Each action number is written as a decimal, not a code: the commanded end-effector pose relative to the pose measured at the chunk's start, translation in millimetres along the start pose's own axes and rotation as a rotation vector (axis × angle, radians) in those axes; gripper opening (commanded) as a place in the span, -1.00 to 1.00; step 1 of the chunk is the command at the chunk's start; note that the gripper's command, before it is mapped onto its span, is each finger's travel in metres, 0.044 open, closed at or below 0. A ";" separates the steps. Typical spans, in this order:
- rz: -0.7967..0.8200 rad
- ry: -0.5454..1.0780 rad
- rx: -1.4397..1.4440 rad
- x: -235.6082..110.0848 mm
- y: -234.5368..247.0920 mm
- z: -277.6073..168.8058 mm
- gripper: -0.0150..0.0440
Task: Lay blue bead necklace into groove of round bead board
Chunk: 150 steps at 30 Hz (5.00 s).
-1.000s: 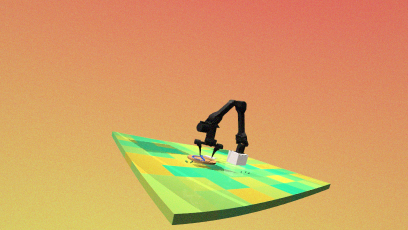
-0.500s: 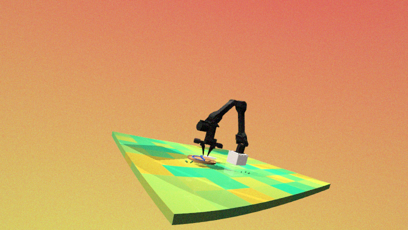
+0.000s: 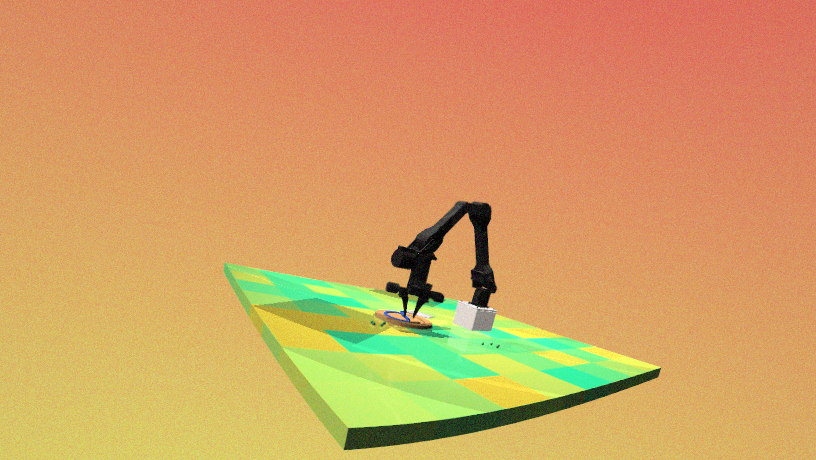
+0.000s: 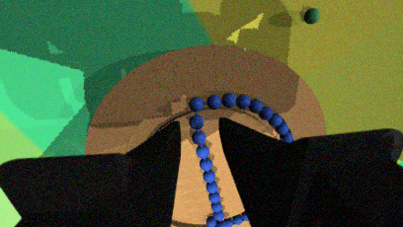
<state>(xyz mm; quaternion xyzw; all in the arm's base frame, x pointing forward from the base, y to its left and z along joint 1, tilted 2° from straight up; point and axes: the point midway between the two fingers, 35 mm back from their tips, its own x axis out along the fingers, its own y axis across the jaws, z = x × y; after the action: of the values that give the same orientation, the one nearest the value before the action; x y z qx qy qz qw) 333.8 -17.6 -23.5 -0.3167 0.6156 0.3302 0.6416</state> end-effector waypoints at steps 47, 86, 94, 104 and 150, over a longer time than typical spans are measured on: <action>0.004 0.002 -0.003 7.2 1.3 -0.9 -0.49; 0.003 0.001 -0.010 7.8 11.9 8.7 0.49; 0.006 0.001 -0.007 4.0 12.6 8.3 1.00; 0.006 0.001 -0.007 3.5 12.6 8.3 1.00; 0.003 0.001 -0.013 -7.1 4.6 -0.7 -0.08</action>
<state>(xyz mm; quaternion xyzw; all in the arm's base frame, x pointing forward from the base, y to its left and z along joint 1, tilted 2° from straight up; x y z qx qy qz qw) 330.3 -16.1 -9.3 -0.3205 0.6132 0.3333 0.6404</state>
